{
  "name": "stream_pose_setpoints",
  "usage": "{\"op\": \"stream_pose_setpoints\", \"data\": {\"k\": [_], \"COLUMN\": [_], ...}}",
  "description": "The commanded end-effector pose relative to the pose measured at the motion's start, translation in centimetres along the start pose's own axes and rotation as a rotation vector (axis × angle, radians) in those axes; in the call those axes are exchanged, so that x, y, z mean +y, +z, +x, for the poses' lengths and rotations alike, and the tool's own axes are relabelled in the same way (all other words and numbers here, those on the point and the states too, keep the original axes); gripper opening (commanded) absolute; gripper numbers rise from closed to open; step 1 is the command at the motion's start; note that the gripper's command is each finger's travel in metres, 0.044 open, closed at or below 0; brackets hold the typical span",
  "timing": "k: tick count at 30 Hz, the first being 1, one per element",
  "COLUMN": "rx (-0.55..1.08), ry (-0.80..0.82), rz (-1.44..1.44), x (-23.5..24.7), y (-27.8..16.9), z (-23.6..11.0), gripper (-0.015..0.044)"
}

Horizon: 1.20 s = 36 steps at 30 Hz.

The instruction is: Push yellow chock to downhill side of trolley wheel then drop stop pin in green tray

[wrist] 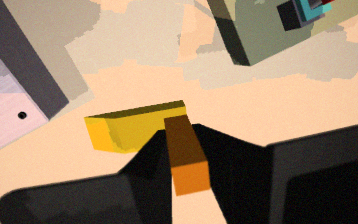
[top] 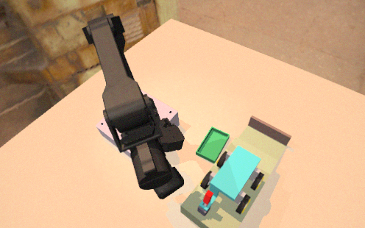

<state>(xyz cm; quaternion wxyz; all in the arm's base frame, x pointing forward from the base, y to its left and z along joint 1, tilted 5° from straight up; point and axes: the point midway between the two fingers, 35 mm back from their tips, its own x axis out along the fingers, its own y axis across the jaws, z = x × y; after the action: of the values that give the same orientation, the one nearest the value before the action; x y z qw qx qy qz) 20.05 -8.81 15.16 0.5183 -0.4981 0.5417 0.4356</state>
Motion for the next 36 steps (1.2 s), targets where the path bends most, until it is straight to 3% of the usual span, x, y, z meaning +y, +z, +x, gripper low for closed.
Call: {"op": "stream_pose_setpoints", "data": {"k": [1, 6, 15, 36], "rx": [-0.007, -0.008, -0.008, -0.016], "ry": [0.001, 0.001, 0.001, 0.000], "rz": [-0.141, -0.288, -0.294, -0.303], "x": [0.0, 0.0, 0.0, 0.0], "y": [0.1, 0.1, 0.3, 7.3], "z": [0.0, 0.0, 0.0, 0.3], "gripper": [0.0000, 0.0000, 0.0000, 0.0000]}}
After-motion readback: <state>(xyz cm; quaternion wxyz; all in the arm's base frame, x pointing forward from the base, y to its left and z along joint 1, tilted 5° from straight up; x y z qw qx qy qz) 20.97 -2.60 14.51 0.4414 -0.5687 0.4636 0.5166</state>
